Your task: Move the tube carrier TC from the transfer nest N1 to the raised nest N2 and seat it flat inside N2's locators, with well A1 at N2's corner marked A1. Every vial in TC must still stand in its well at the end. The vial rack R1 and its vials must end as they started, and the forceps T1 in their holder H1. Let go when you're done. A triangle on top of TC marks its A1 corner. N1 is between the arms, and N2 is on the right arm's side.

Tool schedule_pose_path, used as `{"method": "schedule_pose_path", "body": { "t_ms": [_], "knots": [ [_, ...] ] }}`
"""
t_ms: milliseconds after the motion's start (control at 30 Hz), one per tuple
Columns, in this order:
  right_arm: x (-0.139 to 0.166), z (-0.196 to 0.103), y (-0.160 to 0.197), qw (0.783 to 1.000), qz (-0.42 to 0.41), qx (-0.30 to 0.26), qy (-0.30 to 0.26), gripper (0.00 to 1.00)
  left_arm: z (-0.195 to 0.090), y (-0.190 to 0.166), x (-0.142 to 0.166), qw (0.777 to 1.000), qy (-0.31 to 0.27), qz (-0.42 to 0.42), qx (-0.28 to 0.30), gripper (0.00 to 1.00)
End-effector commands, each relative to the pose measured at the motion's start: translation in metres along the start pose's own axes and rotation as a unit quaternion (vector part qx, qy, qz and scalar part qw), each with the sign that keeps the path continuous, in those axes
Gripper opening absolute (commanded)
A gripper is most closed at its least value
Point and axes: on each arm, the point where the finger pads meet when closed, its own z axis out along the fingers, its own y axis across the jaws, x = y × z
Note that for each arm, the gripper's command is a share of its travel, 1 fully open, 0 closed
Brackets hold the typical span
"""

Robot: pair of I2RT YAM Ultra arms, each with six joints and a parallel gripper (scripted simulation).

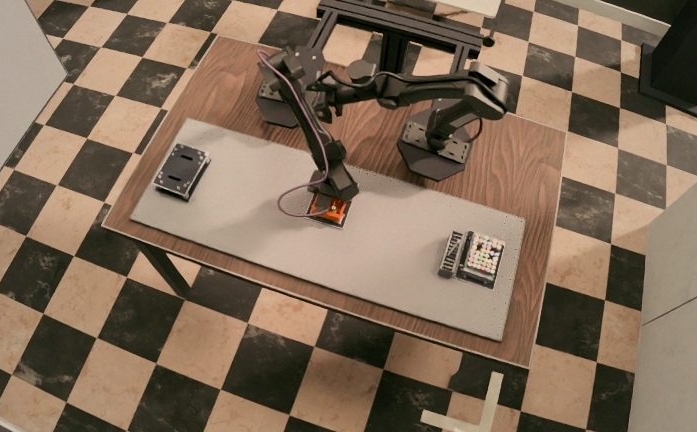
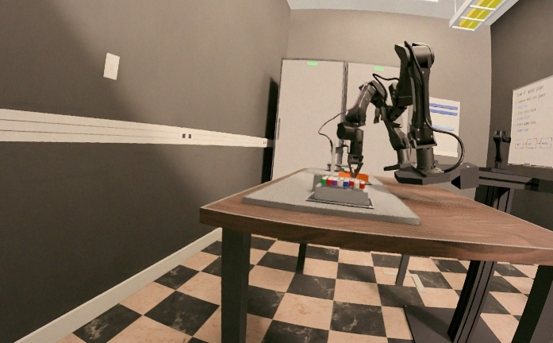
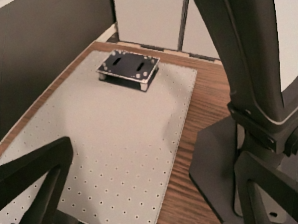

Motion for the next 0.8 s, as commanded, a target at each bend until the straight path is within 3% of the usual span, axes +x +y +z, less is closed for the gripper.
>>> {"method": "schedule_pose_path", "body": {
  "t_ms": [0,233,333,400,433,567,767],
  "knots": [
    [-0.003,0.000,0.002,1.000,-0.001,-0.003,-0.009,0.92,-0.004,-0.002,-0.011,1.000,-0.016,-0.001,0.004,1.00],
    [-0.003,-0.002,0.002,1.000,0.000,-0.002,-0.007,0.83,-0.004,-0.002,-0.011,1.000,-0.016,-0.001,0.004,1.00],
    [-0.003,-0.002,0.002,1.000,0.000,-0.002,-0.007,0.49,-0.004,-0.002,-0.011,1.000,-0.016,-0.001,0.004,1.00],
    [-0.003,-0.002,0.002,1.000,0.000,-0.002,-0.007,0.49,-0.004,-0.002,-0.011,1.000,-0.016,-0.001,0.004,1.00],
    [-0.003,-0.002,0.002,1.000,0.000,-0.002,-0.007,0.38,-0.004,-0.002,-0.011,1.000,-0.016,-0.001,0.004,1.00],
    [-0.003,-0.016,0.004,1.000,0.001,-0.005,-0.010,0.83,-0.004,-0.002,-0.011,1.000,-0.016,-0.001,0.004,1.00],
    [-0.003,-0.065,0.003,1.000,0.001,-0.003,-0.013,0.84,-0.004,-0.002,-0.011,1.000,-0.016,-0.001,0.004,1.00]
  ]
}}
